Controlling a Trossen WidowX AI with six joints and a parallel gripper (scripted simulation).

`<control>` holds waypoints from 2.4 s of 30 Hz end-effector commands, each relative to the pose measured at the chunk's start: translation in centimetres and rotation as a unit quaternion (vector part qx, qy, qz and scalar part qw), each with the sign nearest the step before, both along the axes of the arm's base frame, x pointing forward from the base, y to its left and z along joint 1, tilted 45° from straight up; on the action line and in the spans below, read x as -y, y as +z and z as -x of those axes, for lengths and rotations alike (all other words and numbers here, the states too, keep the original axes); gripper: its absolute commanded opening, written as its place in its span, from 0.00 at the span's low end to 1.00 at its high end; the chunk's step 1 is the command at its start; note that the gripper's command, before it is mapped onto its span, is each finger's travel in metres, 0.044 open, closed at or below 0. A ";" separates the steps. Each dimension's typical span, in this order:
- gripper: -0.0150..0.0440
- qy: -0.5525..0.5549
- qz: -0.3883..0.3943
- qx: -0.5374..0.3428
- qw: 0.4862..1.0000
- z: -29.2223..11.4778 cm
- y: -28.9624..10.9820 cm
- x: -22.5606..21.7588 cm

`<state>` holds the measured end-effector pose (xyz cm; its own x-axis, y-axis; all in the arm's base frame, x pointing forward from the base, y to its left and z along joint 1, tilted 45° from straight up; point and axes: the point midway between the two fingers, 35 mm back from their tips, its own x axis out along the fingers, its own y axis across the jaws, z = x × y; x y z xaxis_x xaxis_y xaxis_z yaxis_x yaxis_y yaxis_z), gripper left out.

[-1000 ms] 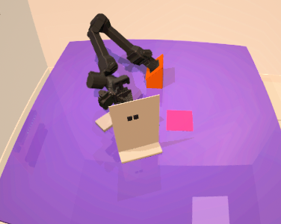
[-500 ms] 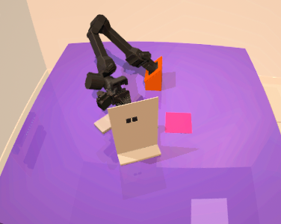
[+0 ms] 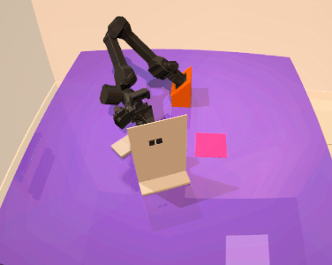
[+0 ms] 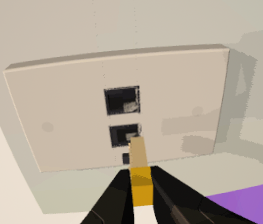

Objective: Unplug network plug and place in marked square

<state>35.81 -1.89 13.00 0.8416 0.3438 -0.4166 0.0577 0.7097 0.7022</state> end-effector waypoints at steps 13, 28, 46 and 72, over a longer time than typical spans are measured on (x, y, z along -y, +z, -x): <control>0.25 0.003 0.001 0.000 1.000 0.9 0.3 0.2; 0.25 0.003 0.001 0.000 1.000 1.6 0.5 0.4; 0.25 0.003 0.001 0.000 1.000 2.5 0.8 0.6; 0.25 0.001 0.001 -0.001 1.000 3.6 1.7 0.4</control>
<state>32.27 -2.64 14.24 0.8394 0.3452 -0.4198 0.0576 0.7116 0.7002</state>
